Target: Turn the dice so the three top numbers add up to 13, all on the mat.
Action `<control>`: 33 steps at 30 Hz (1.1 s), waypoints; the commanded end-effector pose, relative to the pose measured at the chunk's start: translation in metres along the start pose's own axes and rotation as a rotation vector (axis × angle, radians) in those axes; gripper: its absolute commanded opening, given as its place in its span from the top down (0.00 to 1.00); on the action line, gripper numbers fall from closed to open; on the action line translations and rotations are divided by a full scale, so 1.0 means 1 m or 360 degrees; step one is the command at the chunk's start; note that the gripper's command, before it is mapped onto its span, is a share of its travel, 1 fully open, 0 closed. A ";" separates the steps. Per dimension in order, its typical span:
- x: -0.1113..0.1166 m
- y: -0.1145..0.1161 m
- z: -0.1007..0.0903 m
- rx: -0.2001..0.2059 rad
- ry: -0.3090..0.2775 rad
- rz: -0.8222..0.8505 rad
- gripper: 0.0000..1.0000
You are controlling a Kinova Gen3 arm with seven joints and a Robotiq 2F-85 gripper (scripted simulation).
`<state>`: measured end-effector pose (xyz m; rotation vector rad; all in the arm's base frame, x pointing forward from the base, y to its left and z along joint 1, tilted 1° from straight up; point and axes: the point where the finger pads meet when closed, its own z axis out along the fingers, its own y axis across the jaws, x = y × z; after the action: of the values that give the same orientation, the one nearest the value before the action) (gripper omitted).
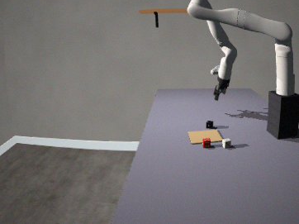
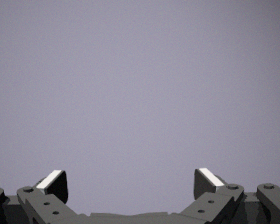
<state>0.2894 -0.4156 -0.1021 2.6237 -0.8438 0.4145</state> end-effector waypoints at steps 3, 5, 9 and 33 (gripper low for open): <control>0.004 -0.004 -0.003 0.0013 0.0009 0.0004 0.00; 0.004 -0.004 -0.003 0.0013 0.0009 0.0004 0.00; -0.004 -0.023 -0.007 0.0071 -0.0037 -0.0012 0.00; -0.025 -0.074 -0.023 0.0226 -0.0162 -0.0081 0.00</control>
<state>0.3047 -0.3450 -0.1109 2.7956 -0.8104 0.3357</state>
